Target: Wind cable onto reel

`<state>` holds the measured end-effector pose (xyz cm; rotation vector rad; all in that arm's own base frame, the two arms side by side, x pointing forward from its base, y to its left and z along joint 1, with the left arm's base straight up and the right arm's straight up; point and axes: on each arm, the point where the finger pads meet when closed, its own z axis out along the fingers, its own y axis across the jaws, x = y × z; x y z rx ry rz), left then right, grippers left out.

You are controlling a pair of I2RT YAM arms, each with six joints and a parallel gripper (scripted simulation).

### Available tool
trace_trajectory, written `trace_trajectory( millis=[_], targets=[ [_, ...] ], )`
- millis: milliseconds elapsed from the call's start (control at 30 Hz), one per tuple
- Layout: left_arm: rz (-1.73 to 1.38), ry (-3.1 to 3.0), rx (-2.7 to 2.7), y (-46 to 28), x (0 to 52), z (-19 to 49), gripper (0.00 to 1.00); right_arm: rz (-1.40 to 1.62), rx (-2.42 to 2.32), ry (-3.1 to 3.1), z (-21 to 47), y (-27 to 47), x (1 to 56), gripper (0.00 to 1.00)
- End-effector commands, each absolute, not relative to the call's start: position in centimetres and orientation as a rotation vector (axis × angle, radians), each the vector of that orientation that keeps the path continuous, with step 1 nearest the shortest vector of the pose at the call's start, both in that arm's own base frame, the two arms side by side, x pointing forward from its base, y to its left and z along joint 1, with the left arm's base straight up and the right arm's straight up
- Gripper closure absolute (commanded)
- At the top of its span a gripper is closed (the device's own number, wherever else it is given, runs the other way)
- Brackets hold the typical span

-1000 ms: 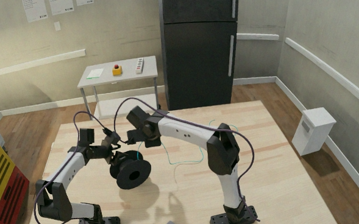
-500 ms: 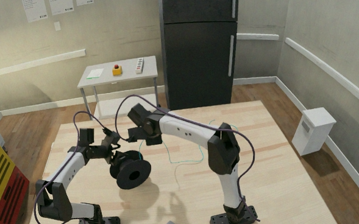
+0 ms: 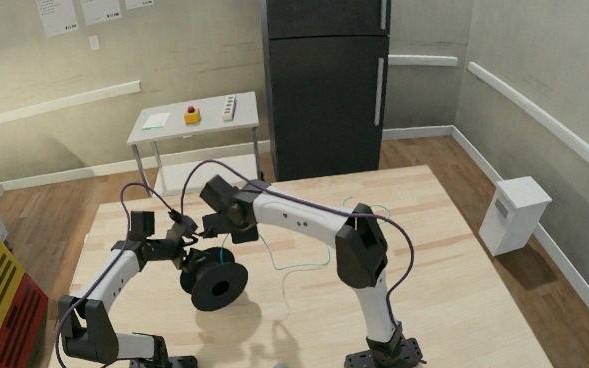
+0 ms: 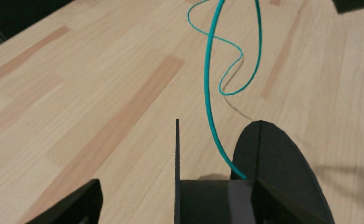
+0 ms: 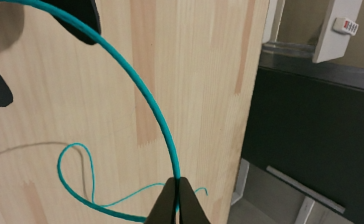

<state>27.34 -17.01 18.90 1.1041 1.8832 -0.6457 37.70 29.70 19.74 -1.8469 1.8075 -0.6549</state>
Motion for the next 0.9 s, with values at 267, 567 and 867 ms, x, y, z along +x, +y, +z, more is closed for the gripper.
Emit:
trace_trajectory(
  millis=[267, 567, 867],
  targets=[
    [-0.628, 1.839, 1.103, -17.2, 27.4, 20.0, 0.25, -0.661, -1.845, 1.813, 21.1, 30.1, 38.4, 1.00],
    [-0.623, 1.832, 1.101, -17.0, 27.5, 20.3, 0.25, -0.659, -1.855, 1.814, 21.9, 29.6, 38.6, 1.00],
    [-0.625, 1.831, 1.104, -16.9, 27.5, 20.4, 0.25, -0.661, -1.850, 1.817, 21.6, 29.9, 39.0, 1.00]
  ],
)
